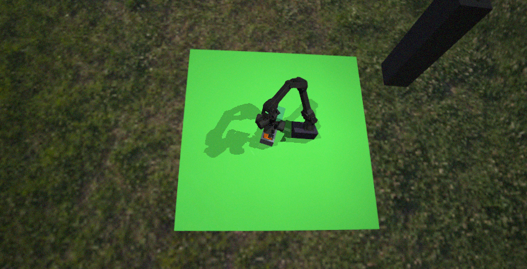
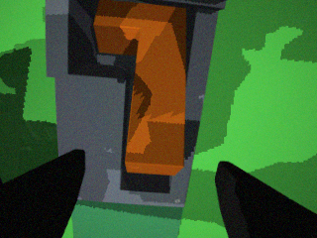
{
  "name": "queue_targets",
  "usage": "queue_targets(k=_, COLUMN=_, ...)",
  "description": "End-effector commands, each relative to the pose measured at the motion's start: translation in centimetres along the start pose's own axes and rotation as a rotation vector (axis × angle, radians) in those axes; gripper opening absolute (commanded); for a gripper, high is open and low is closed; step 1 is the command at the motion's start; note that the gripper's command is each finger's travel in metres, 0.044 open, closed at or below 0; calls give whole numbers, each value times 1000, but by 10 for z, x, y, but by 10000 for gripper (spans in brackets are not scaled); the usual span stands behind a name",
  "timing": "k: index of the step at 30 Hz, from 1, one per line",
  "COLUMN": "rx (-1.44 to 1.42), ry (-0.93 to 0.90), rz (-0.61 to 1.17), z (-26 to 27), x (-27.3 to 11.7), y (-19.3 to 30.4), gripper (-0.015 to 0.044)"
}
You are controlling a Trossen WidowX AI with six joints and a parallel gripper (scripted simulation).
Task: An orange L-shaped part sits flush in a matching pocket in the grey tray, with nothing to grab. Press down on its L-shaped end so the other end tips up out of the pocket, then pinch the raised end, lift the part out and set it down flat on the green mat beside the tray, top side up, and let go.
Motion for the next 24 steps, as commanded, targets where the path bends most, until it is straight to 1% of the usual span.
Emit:
queue_targets(k=1, rx=-5, ry=3, rz=4, z=0, x=6, y=0, gripper=280)
queue_targets(k=24, rx=-4, ry=4, rz=5, z=0, x=44, y=1, gripper=280)
Point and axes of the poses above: the point midway between the two fingers, 35 mm back from their tips, its own x axis out along the fingers, its own z axis across the jaws, y = z × x, the point moved 7 cm from there along -x, back along the fingers, and after that the axes turned 2 degrees about -x, right-handed, at the moved point
